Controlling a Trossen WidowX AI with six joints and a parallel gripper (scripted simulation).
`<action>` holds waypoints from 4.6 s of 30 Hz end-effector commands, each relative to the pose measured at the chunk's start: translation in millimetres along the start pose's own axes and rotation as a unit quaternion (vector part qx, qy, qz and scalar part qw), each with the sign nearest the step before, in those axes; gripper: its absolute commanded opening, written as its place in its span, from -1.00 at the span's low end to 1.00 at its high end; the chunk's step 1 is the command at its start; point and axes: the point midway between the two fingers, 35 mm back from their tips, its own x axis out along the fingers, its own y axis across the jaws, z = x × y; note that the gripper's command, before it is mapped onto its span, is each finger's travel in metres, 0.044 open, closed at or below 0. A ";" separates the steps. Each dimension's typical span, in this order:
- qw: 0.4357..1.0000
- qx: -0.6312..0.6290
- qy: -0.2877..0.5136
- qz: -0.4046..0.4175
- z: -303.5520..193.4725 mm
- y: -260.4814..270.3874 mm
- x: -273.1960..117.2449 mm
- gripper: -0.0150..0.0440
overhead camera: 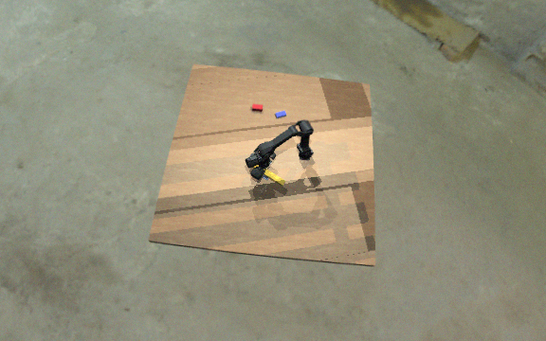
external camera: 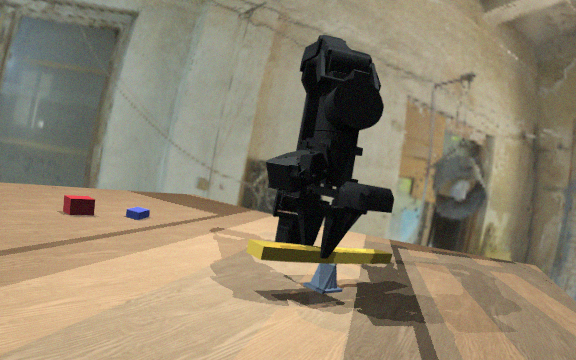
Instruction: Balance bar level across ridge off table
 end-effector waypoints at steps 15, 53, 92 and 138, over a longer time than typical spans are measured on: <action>1.000 0.000 0.000 0.000 0.1 -0.2 3.0 -0.49; 1.000 0.000 0.000 0.000 0.6 -0.4 2.3 -0.49; 1.000 0.001 -0.001 0.002 0.6 0.0 2.0 -0.49; 1.000 0.001 -0.001 0.002 0.6 0.0 2.0 0.09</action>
